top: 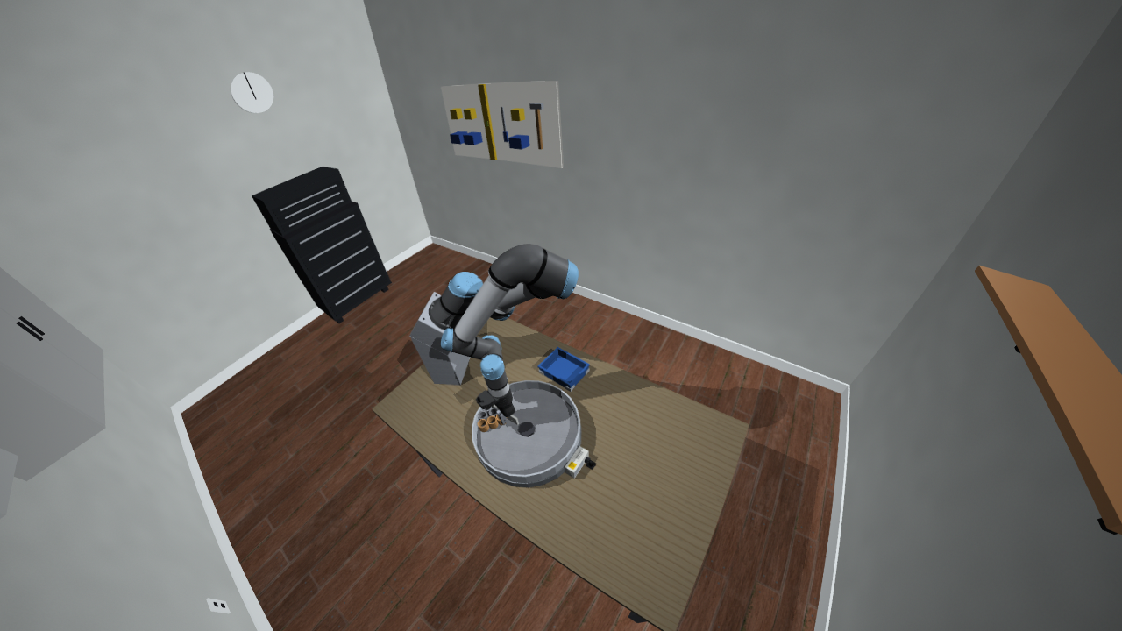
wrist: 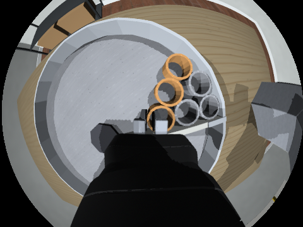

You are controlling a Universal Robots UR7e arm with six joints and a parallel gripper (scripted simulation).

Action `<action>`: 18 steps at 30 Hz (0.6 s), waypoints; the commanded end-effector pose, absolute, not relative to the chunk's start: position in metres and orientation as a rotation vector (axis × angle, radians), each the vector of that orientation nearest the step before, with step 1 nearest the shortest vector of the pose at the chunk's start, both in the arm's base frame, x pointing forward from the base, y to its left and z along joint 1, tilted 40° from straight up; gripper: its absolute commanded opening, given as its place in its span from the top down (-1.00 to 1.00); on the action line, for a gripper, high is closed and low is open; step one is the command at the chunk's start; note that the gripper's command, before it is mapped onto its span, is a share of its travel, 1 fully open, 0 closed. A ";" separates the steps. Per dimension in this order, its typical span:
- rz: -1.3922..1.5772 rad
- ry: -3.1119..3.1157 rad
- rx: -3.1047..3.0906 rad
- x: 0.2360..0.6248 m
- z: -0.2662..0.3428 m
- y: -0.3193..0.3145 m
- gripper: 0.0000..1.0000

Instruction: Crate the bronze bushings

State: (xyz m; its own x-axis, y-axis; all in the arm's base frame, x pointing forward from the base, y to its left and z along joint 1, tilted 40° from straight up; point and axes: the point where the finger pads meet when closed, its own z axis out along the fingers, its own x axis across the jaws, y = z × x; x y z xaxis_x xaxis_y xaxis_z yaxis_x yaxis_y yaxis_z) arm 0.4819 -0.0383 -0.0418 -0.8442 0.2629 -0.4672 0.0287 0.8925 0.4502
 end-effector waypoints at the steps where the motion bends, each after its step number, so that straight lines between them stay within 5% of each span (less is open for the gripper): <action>1: 0.593 2.529 0.216 0.480 -0.044 -0.037 1.00; 18: 0.588 2.522 0.211 0.482 -0.042 -0.039 1.00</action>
State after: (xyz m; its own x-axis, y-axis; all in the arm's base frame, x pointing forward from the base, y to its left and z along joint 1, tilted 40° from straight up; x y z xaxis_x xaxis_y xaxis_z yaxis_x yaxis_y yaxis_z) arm 0.4819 -0.0384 -0.0417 -0.8441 0.2629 -0.4672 0.0288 0.8925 0.4502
